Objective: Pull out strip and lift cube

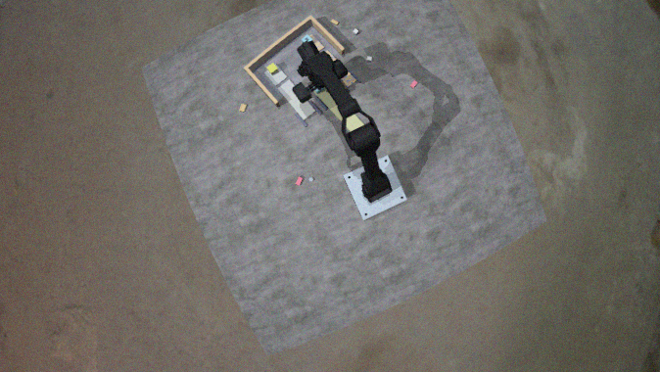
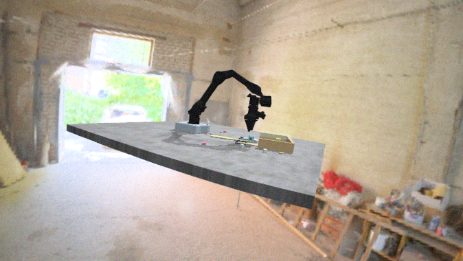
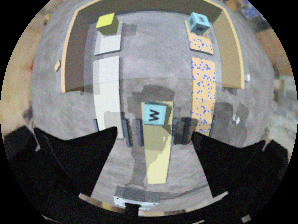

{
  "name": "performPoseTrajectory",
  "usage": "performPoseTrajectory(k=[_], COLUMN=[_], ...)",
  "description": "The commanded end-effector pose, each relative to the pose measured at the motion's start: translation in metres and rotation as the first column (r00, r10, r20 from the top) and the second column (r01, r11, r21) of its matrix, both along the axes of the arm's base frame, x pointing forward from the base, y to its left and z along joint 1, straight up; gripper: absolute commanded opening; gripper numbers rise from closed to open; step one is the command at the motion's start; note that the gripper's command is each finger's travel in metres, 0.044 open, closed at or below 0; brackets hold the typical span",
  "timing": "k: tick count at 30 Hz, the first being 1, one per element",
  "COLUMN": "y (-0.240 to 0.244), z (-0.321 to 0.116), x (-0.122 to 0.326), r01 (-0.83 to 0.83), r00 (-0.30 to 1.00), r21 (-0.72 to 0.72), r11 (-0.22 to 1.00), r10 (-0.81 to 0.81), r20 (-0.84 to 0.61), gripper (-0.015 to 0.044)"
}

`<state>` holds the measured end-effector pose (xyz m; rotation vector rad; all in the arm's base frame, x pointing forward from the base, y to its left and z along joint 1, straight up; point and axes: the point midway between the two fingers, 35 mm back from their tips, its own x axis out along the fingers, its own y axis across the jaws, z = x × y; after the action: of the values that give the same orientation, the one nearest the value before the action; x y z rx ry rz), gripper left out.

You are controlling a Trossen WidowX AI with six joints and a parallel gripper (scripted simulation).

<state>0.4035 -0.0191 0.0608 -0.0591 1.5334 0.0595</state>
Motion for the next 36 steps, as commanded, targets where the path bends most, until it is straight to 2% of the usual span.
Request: performPoseTrajectory(k=[1, 8, 9, 36], y=[0.004, 0.004, 0.004, 0.003], z=[0.000, -0.008, -0.010, -0.054], x=[0.012, 0.012, 0.013, 0.013], r01=[0.005, 0.005, 0.005, 0.005], r00=[1.000, 1.000, 1.000, 1.000], r21=[-0.002, -0.002, -0.002, -0.002], r11=[1.000, 1.000, 1.000, 1.000], r10=[-0.005, -0.005, -0.005, -0.005], r20=[-0.003, -0.003, -0.003, -0.003], gripper=[0.0440, 0.0256, 0.0250, 0.0250])
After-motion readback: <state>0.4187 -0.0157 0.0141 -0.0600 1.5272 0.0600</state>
